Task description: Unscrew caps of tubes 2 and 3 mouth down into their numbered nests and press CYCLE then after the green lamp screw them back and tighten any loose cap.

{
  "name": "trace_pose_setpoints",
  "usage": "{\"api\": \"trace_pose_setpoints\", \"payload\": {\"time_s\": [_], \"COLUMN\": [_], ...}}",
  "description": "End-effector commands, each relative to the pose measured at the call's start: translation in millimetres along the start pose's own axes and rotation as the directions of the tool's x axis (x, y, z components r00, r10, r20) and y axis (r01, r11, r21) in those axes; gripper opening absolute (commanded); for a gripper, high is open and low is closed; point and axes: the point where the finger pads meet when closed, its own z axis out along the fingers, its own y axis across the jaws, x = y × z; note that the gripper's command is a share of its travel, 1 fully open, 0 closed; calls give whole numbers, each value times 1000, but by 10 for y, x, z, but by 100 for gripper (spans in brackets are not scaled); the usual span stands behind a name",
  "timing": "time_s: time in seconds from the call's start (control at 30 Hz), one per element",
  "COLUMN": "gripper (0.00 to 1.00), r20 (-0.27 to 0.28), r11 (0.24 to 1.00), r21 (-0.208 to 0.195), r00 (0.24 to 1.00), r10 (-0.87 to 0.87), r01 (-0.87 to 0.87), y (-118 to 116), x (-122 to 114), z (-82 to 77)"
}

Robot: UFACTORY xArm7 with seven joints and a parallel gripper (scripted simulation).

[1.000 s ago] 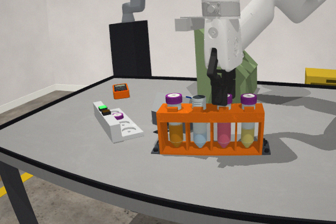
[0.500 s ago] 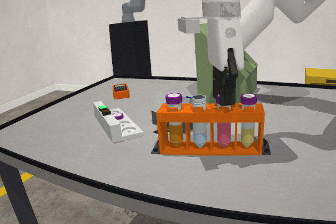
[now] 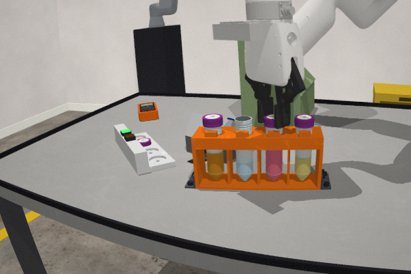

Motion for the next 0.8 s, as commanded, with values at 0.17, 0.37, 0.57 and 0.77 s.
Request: {"api": "trace_pose_setpoints", "payload": {"time_s": [0.17,0.37,0.57,0.77], "gripper": [0,0,0,0], "r20": [-5,-5,-3,-1], "r11": [1000,1000,957,833], "r21": [6,6,7,8], "r00": [1000,1000,957,833], "r10": [-6,-6,289,553], "r01": [6,6,-289,-553], "y": [-1,-1,-1,-1], "x": [17,17,17,17], "z": [-18,-18,-15,-13]}}
